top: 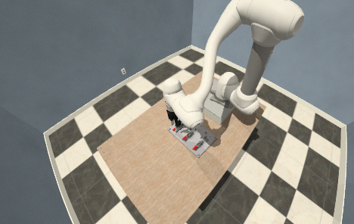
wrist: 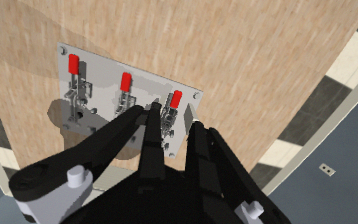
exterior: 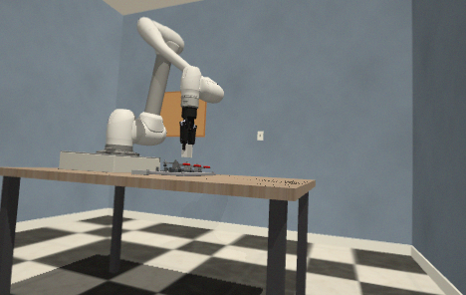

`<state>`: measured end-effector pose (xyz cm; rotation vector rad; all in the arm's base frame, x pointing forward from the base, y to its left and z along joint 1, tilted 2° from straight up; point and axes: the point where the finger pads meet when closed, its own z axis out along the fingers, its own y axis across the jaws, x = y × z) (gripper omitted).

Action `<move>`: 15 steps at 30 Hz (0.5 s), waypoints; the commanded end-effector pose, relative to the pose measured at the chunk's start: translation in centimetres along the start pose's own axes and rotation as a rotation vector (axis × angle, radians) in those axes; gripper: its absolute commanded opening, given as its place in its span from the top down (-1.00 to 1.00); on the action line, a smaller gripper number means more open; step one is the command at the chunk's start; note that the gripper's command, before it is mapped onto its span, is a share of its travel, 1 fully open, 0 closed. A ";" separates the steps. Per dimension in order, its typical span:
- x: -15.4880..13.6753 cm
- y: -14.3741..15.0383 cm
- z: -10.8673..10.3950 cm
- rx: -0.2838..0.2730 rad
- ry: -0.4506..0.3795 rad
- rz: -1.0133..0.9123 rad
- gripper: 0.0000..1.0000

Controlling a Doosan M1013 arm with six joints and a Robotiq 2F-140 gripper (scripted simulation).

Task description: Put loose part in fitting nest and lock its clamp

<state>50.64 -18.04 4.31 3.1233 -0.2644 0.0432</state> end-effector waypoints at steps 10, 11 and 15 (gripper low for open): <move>0.0 0.0 1.4 0.000 0.000 0.000 0.30; 0.0 0.0 1.4 0.000 0.000 0.000 0.30; 0.0 0.0 1.4 0.000 0.000 0.000 0.30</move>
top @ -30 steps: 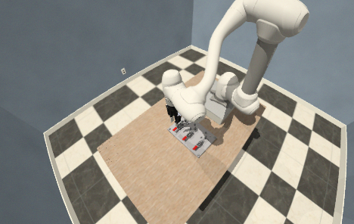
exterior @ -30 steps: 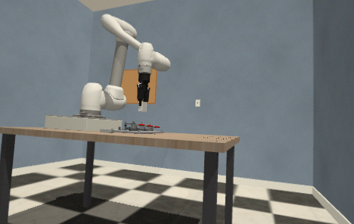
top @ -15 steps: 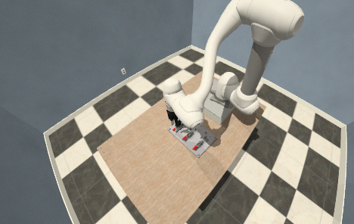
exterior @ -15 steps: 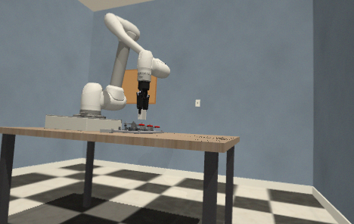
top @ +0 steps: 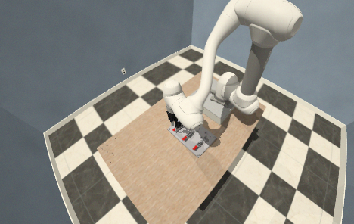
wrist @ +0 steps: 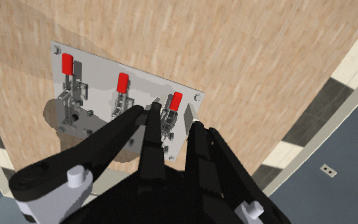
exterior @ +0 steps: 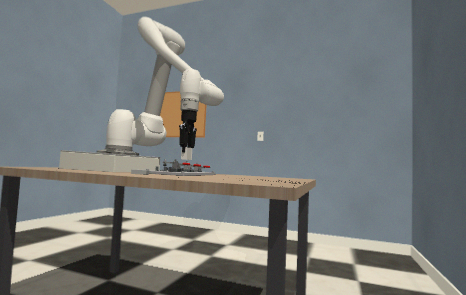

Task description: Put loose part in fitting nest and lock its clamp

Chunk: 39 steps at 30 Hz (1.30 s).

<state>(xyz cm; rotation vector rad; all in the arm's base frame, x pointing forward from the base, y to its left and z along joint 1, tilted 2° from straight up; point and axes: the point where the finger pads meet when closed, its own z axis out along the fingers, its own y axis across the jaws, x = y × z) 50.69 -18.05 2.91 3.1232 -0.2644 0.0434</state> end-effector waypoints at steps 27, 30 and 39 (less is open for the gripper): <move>0.0 0.0 2.7 0.000 0.000 0.000 0.30; 0.0 0.0 3.3 0.000 0.000 0.000 0.30; 0.0 0.0 3.6 0.000 0.000 0.000 0.30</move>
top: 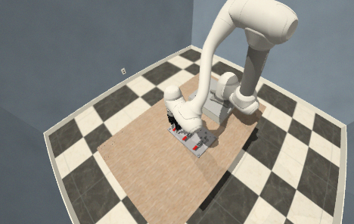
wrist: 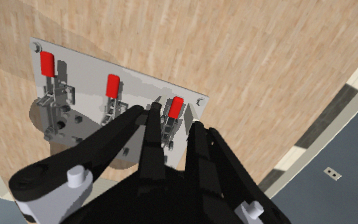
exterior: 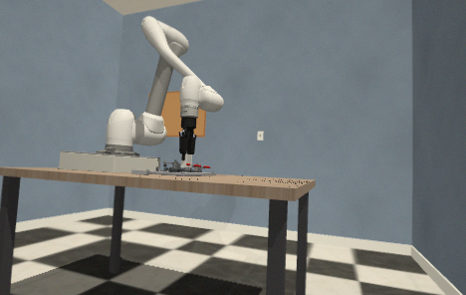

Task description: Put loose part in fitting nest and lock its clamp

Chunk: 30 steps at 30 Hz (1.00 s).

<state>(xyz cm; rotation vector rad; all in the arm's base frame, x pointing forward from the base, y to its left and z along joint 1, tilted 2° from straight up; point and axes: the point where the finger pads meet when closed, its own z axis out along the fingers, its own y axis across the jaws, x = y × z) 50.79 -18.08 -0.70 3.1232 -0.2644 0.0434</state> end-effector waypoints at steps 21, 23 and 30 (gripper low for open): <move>0.0 0.0 0.0 0.000 0.000 0.000 0.80; 0.0 0.0 0.0 0.000 0.000 0.000 0.80; 0.0 0.0 0.0 0.000 0.000 0.000 0.80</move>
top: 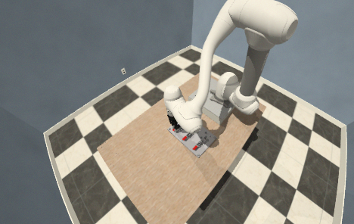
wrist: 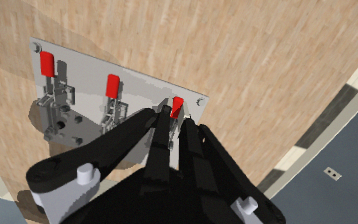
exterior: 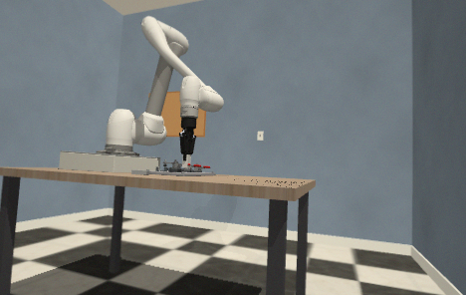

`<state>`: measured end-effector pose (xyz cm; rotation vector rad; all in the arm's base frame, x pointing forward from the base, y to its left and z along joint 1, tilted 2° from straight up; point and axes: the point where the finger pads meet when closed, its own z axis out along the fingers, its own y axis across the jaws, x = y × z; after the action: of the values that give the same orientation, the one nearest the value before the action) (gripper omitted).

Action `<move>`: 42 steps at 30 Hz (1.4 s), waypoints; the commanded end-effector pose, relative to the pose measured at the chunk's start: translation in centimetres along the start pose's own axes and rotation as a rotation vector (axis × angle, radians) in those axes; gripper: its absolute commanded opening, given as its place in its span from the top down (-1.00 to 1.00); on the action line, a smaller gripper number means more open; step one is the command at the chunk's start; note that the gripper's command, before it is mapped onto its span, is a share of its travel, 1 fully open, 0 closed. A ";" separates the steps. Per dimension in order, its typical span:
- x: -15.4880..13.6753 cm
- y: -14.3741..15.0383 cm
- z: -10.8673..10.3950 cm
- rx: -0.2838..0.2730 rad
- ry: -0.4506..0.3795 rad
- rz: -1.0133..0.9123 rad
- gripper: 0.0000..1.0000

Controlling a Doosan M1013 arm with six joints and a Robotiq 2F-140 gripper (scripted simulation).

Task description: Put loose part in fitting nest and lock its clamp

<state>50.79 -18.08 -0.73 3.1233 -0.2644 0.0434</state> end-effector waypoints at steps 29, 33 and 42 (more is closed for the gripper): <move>0.0 0.0 -0.1 0.000 0.000 0.000 0.80; -0.1 0.0 -0.1 0.000 0.000 0.000 0.80; -0.2 0.0 -0.5 0.000 0.000 0.000 0.80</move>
<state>50.64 -18.06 -0.34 3.1232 -0.2644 0.0439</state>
